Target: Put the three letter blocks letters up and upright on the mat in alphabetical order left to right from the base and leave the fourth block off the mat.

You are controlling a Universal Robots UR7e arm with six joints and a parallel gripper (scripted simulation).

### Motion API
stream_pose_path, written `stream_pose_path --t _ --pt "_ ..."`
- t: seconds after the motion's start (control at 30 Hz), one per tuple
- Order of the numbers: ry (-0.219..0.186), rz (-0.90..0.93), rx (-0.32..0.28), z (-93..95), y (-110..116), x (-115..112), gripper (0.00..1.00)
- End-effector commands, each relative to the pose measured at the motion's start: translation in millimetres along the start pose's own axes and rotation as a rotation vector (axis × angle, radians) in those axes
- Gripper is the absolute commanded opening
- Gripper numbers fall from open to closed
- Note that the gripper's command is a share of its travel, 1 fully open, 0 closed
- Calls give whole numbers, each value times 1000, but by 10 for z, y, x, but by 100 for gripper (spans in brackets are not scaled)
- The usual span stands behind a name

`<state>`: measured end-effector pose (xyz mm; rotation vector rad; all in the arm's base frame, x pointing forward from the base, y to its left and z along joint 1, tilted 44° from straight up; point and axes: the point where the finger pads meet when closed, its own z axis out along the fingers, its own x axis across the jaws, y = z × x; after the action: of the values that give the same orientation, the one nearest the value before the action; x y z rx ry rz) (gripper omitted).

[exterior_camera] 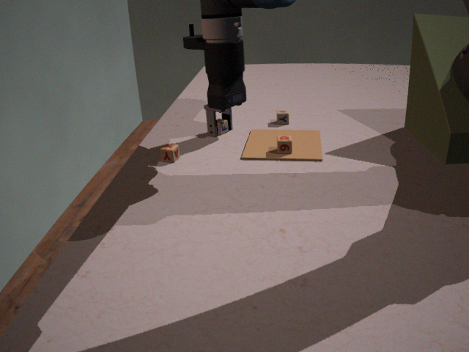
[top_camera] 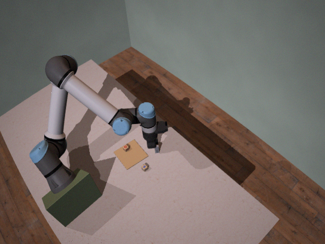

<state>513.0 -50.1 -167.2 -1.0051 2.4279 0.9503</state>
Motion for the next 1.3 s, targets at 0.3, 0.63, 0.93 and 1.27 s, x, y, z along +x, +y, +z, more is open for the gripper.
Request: stream_pose_path --t 0.3,0.63,0.93,1.27 --pt "0 0 1 -7 -5 -1 49" --pt "0 0 1 -7 -5 -1 49" --pt "0 0 1 -7 -5 -1 49" --pt "0 0 1 -7 -5 -1 49"
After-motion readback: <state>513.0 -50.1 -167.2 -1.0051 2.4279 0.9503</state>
